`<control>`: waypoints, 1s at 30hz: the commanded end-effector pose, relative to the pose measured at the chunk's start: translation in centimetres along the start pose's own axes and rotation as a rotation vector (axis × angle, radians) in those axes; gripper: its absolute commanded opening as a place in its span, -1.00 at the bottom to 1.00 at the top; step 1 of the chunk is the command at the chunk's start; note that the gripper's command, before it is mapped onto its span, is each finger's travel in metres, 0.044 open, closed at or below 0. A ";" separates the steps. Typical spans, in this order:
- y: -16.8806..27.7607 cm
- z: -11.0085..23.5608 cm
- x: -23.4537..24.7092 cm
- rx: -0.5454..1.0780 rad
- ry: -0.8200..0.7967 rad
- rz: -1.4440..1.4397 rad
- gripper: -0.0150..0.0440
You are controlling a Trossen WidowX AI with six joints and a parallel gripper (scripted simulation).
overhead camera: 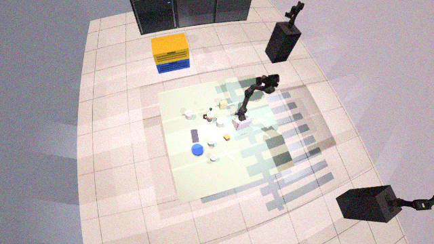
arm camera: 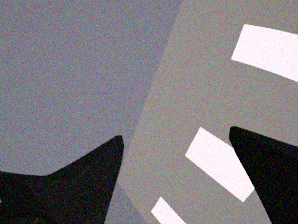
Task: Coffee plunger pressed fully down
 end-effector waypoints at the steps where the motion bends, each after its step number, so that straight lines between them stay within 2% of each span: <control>1: -0.1 -0.2 0.1 -0.004 0.000 0.018 0.95; 2: -0.4 -0.5 0.2 -0.011 -0.001 0.054 1.00; 8: -3.7 -4.0 2.6 -0.108 -0.004 0.477 1.00; 18: -12.2 -9.1 12.9 -0.453 0.049 1.472 1.00; 24: -16.5 -9.1 21.2 -0.745 0.180 2.024 1.00; 30: -19.4 -6.6 30.1 -1.092 0.434 2.501 1.00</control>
Point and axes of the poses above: the point midway between the two fingers, 35 mm back from their tips, its own z axis back along the fingers, its own x axis across the jaws, y = z × x, the point moved 4 cm from there along z, back along the fingers, and after that the axes turned 8 degrees about z, right-handed, at the moved point
